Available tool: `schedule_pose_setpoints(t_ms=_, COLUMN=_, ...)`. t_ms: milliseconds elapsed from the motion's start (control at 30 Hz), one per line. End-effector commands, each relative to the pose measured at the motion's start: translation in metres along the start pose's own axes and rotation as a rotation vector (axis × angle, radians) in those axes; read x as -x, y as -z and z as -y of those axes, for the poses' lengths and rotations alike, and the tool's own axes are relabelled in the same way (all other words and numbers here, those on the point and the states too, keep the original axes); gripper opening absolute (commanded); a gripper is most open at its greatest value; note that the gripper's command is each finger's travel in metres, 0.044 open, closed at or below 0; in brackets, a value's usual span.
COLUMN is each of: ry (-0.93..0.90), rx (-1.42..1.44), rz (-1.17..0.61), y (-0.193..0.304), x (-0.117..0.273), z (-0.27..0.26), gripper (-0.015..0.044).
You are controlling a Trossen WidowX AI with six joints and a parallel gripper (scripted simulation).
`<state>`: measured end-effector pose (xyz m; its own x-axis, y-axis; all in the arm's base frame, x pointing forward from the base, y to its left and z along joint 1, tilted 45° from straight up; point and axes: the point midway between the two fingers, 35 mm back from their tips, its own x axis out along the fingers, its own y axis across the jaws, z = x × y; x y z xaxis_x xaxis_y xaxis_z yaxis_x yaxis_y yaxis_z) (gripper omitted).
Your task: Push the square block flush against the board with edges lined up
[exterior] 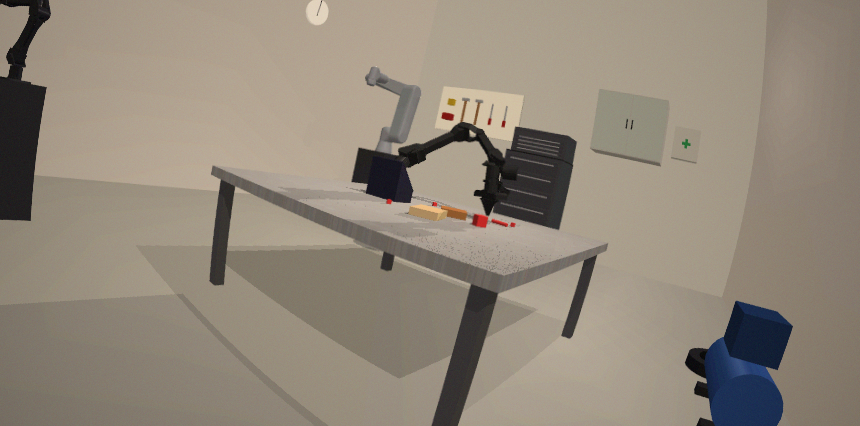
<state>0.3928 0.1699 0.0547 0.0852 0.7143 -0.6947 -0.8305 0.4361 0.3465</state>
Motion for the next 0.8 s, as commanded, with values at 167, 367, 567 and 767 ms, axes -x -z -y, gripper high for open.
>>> schedule_pose_setpoints(t_ms=167, ry=-0.04, rx=-0.286, rz=-0.067, y=0.059, x=0.024, z=0.037, gripper=0.0)
schedule_pose_setpoints(t_ms=367, ry=-0.063, rx=-0.402, rz=-0.085, y=0.083, x=0.034, z=0.046, gripper=0.0)
schedule_pose_setpoints(t_ms=567, ry=-0.063, rx=-0.402, rz=-0.084, y=0.085, x=-0.017, z=0.043, gripper=0.0)
schedule_pose_setpoints(t_ms=767, ry=-0.063, rx=-0.403, rz=-0.084, y=0.086, x=-0.02, z=0.043, gripper=0.0)
